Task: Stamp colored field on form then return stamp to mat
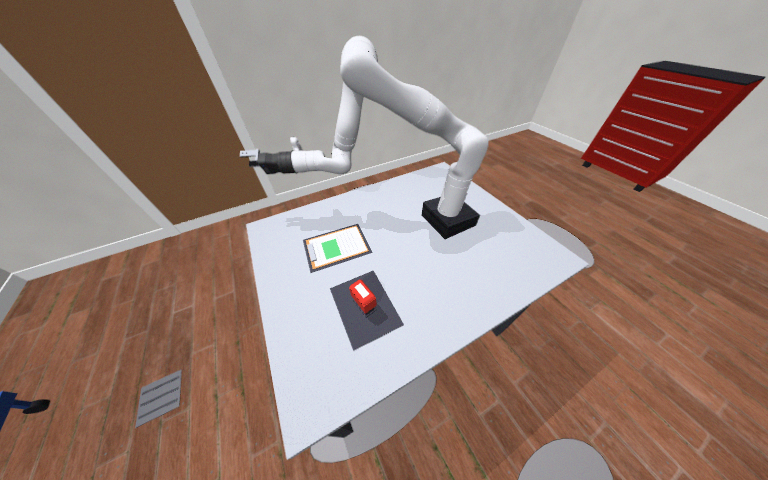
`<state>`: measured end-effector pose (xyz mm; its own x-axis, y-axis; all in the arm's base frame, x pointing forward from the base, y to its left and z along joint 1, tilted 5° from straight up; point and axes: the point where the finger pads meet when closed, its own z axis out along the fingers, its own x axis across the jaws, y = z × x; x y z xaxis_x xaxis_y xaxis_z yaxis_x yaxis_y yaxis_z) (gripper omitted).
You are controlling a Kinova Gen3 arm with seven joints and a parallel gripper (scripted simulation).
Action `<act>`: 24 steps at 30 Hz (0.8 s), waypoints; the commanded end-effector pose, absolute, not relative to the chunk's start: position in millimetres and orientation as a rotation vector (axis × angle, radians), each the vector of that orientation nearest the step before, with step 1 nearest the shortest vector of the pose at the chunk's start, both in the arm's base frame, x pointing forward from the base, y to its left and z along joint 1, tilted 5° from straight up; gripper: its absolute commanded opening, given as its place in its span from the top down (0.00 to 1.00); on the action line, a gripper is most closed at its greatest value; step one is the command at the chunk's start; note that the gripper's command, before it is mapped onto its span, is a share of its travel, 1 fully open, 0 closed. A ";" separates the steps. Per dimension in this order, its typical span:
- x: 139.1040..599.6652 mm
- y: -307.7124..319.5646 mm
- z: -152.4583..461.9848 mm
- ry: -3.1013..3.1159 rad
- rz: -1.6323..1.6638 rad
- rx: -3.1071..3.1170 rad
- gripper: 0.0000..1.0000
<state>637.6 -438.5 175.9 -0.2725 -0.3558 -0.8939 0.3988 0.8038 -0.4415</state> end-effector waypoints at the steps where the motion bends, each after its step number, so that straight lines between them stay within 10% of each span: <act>1: 640.3 -436.9 176.9 1.701 -0.724 0.032 0.00; 24: 664.5 -418.1 141.4 1.870 -0.724 0.045 0.00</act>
<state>656.5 -426.2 139.1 -0.4182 -0.2967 -0.8585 0.3656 0.8102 -0.4581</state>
